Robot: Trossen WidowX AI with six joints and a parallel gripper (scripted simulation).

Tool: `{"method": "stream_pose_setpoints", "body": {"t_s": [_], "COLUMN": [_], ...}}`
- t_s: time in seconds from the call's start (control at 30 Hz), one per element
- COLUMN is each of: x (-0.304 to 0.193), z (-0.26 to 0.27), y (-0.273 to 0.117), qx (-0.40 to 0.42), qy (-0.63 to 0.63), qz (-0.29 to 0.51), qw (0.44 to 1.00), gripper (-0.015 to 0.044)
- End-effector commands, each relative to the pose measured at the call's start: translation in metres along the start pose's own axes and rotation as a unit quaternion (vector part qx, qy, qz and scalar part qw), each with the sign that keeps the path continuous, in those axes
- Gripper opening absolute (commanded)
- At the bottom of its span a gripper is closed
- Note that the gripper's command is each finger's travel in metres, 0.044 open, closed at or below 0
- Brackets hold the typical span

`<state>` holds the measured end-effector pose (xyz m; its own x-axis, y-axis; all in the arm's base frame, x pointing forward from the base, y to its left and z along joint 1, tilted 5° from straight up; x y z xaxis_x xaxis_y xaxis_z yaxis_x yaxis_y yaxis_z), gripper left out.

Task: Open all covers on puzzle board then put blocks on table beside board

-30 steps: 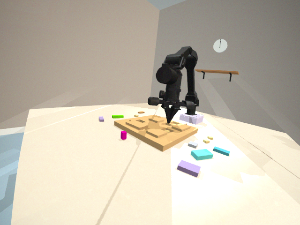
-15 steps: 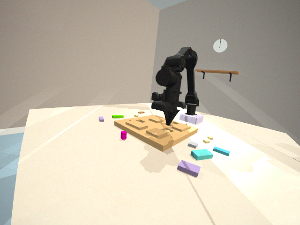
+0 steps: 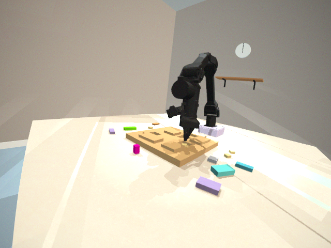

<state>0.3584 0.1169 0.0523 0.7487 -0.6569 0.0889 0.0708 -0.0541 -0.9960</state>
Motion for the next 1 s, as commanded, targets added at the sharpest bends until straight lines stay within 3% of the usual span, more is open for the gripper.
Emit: {"method": "stream_pose_setpoints", "body": {"t_s": [0.0,0.1,0.4,0.97], "x": [0.000,0.000,0.000,0.000], "z": [0.001,0.000,-0.001,-0.001], "y": [-0.009,-0.027,-0.046,-0.011], "qx": [0.001,-0.001,-0.004,-0.004], "qy": [-0.001,-0.011,-0.022,-0.022], "qz": [0.000,0.000,0.000,0.000], "qw": [1.000,1.000,1.000,1.000], "gripper": [0.0079,0.0144,0.0144,0.0144]}}
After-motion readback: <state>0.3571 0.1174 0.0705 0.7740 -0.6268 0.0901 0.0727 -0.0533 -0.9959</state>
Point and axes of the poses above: the point midway between the two fingers, 35 mm back from their tips, its own y axis out along the fingers, its own z axis across the jaws, x = y × z, the point moved 1 cm from there along -y, back along the fingers, and after that the axes turned 4 degrees about -y, right-handed, at the moved point
